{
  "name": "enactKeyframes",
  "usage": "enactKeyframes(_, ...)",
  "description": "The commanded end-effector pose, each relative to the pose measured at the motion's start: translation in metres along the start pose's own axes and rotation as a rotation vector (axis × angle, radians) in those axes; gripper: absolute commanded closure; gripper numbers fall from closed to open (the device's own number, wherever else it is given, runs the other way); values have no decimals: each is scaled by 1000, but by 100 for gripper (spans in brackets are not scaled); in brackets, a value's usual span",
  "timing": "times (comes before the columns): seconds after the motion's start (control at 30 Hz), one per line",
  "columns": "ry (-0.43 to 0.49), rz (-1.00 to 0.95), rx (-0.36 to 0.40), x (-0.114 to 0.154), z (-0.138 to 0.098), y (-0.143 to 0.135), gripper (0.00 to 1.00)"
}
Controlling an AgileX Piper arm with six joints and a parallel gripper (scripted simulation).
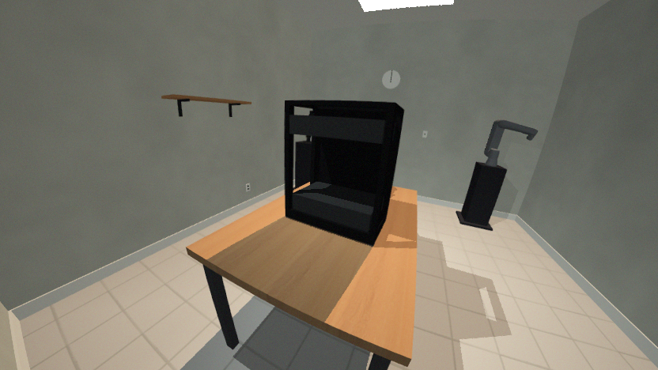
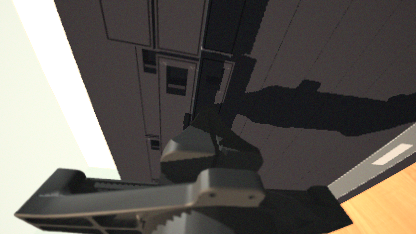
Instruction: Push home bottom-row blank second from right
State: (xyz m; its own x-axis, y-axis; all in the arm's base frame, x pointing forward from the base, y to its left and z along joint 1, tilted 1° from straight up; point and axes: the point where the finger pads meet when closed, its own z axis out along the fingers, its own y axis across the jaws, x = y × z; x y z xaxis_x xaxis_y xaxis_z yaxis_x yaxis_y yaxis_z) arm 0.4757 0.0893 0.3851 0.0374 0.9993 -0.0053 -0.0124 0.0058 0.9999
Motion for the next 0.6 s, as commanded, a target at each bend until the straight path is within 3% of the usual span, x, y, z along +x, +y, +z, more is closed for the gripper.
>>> enactKeyframes(0.0, 1, -1, 2, 1, 2, -1, 100)
enactKeyframes(0.57, 1, -1, 2, 1, 5, -2, 100)
